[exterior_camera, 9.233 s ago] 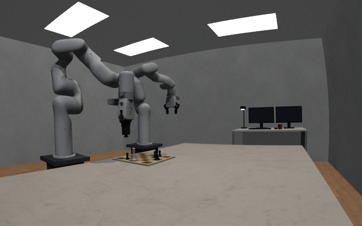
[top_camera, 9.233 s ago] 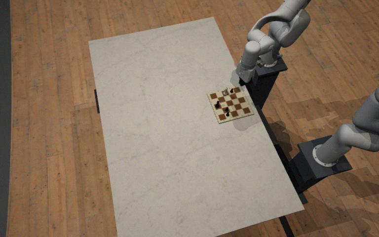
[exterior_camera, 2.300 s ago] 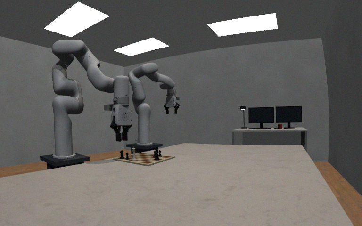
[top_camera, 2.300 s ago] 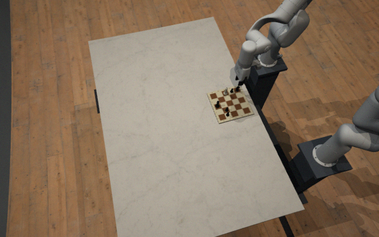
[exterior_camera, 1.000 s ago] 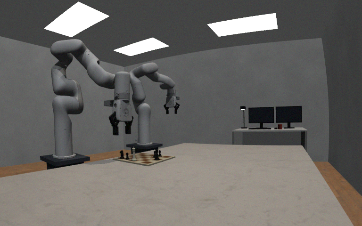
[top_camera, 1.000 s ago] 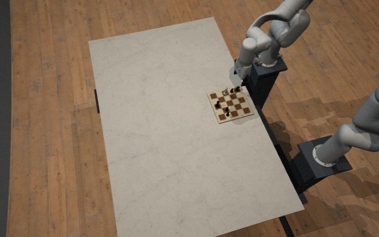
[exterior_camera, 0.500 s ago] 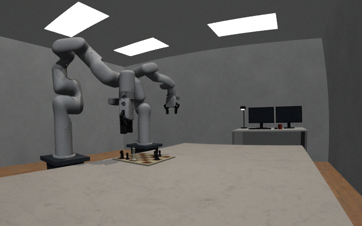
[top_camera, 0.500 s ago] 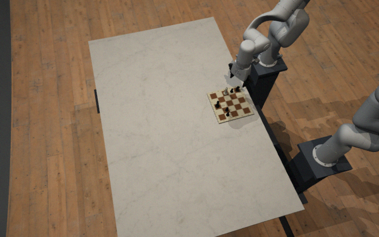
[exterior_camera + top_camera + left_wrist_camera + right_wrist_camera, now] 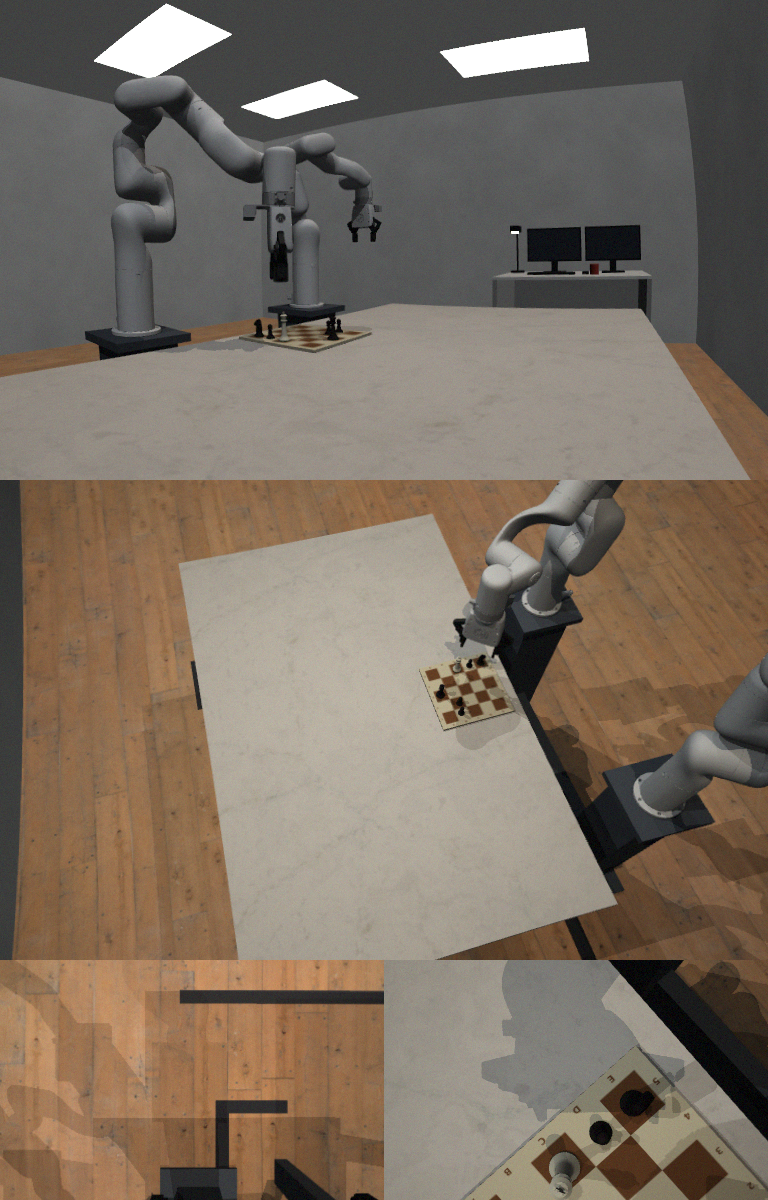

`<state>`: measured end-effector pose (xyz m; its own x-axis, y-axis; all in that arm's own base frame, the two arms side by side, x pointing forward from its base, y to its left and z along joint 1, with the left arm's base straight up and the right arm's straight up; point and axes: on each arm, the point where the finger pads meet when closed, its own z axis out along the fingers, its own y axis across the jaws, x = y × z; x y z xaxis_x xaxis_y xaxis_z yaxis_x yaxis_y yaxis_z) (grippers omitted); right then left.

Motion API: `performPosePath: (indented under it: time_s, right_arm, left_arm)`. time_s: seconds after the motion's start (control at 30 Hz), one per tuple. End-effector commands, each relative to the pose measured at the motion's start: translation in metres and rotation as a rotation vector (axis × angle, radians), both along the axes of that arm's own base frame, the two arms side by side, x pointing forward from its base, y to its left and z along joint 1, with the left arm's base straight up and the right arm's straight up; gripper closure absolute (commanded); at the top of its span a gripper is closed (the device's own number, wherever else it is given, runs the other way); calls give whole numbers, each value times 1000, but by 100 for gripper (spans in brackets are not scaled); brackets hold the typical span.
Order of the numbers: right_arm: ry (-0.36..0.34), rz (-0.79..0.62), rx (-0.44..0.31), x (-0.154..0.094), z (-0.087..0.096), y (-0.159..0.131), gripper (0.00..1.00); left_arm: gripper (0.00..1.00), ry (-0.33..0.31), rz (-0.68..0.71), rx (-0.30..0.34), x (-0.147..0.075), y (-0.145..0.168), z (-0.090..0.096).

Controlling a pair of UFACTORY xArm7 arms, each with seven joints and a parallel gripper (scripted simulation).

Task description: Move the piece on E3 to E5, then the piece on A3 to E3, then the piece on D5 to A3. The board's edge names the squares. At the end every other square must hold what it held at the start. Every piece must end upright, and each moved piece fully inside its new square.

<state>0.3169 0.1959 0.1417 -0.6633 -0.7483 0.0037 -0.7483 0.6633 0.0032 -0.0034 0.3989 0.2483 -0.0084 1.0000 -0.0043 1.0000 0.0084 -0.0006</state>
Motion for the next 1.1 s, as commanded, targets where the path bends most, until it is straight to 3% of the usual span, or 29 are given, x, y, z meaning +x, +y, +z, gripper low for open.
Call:
performPosePath:
  time_s: [0.0, 0.33, 0.37, 0.83, 0.9, 0.93, 1.07]
  right_arm:
    - [4, 167, 11, 9, 3, 6, 0]
    - [3, 377, 13, 21, 5, 12, 0]
    - [3, 454, 14, 25, 5, 14, 0]
    - [0, 809, 16, 45, 6, 23, 0]
    - [0, 809, 16, 45, 6, 23, 0]
    - [-1, 886, 17, 49, 6, 25, 0]
    - [-2, 978, 17, 55, 6, 27, 0]
  left_arm:
    - [0, -1, 0, 4, 0, 1, 2]
    - [0, -1, 0, 4, 0, 1, 2]
    - [0, -1, 0, 4, 0, 1, 2]
    - [0, -1, 0, 4, 0, 1, 2]
    - [0, -1, 0, 4, 0, 1, 2]
    - [0, -1, 0, 4, 0, 1, 2]
    - [0, -1, 0, 4, 0, 1, 2]
